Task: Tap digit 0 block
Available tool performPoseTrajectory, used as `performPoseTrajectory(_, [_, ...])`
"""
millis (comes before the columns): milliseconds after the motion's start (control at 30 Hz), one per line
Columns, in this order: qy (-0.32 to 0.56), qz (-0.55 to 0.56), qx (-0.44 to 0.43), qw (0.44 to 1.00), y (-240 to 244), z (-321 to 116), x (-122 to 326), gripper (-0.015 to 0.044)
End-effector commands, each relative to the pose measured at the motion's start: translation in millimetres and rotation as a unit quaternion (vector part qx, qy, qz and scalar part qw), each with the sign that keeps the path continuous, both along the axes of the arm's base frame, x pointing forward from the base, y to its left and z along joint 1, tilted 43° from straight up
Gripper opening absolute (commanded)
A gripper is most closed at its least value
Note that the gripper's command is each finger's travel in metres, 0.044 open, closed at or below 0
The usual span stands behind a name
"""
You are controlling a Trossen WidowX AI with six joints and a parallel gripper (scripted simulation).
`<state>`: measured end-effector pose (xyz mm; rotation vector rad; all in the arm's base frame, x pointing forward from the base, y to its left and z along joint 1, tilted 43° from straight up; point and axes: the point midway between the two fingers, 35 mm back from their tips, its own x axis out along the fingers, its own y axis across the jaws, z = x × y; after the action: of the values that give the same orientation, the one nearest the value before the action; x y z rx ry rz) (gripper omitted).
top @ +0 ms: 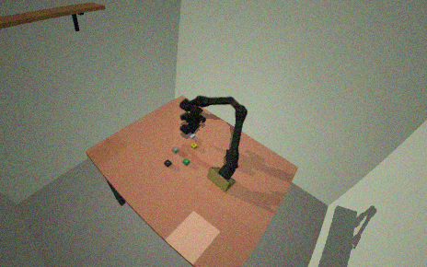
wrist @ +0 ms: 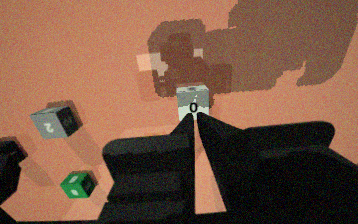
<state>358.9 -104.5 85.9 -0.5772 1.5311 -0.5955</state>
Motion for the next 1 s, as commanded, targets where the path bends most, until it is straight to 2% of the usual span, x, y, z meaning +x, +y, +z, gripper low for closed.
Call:
performPoseTrajectory(0, [0.004,0.0,-0.003,1.0,-6,-6,-2,0.002])
performPoseTrajectory(533, [0.004,0.0,-0.004,1.0,-17,-17,-3,0.002])
performPoseTrajectory(633, [0.004,0.0,-0.003,1.0,1,2,-1,0.002])
performPoseTrajectory(767, [0.004,0.0,-0.003,1.0,4,4,-1,0.002])
performPoseTrajectory(833, [0.002,0.003,0.003,1.0,17,-2,2,0.0072])
performPoseTrajectory(967, [-0.001,0.011,0.027,1.0,86,-37,8,0.0178])
